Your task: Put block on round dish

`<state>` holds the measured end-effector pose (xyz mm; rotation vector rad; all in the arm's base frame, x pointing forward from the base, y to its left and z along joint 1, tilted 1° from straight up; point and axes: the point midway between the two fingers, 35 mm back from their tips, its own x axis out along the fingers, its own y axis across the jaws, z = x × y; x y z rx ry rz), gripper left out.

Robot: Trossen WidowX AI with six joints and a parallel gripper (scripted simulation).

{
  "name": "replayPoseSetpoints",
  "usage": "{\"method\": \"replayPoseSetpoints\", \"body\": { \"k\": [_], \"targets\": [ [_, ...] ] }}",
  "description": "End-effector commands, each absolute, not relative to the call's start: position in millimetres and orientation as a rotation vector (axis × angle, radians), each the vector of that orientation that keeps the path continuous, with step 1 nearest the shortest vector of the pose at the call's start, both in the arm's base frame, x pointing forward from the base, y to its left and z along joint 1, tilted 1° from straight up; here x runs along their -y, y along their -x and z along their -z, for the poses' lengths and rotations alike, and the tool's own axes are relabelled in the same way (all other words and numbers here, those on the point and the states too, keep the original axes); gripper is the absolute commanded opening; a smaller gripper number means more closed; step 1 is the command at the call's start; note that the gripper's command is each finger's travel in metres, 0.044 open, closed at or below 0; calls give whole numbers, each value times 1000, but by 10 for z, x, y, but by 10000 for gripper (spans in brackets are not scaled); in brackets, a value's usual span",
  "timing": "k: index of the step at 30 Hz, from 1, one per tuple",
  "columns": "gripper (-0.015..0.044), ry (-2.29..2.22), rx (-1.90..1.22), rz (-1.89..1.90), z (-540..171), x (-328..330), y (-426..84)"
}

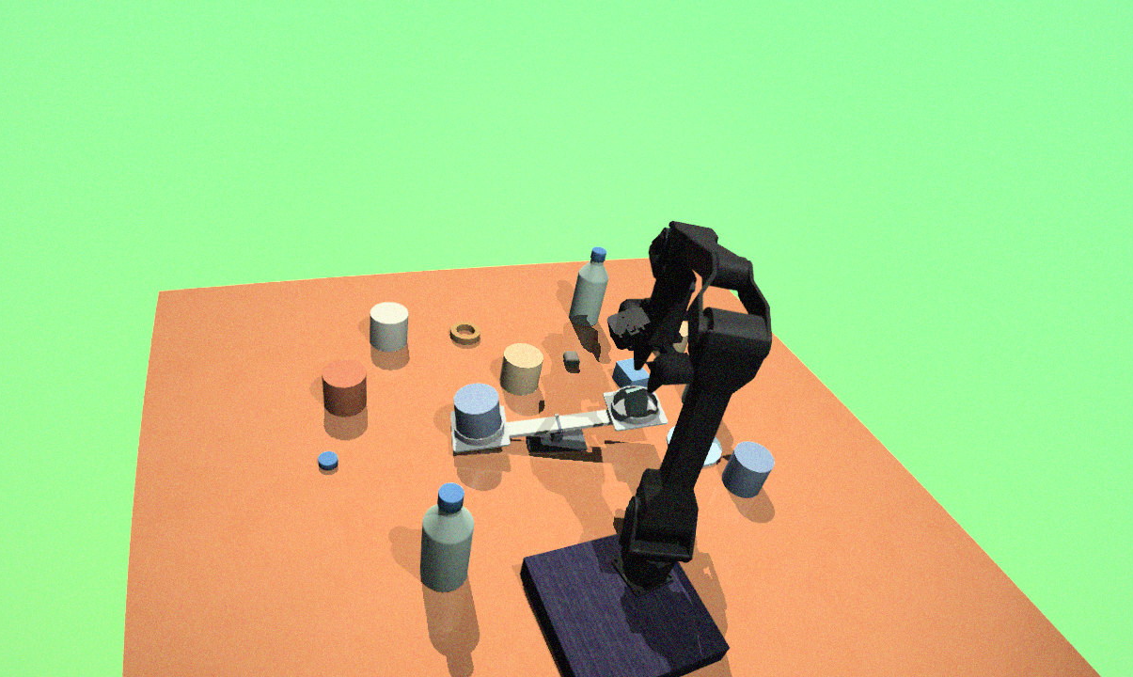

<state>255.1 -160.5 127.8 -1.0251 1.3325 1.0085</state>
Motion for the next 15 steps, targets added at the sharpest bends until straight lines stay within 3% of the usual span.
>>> {"method": "replayPoseSetpoints", "body": {
  "k": [1, 15],
  "targets": [
    [260, 1015, -1336, -1000, -1222, 1595, -2555],
    [260, 1015, -1336, -1000, -993, 1601, -2559]
  ]
}}
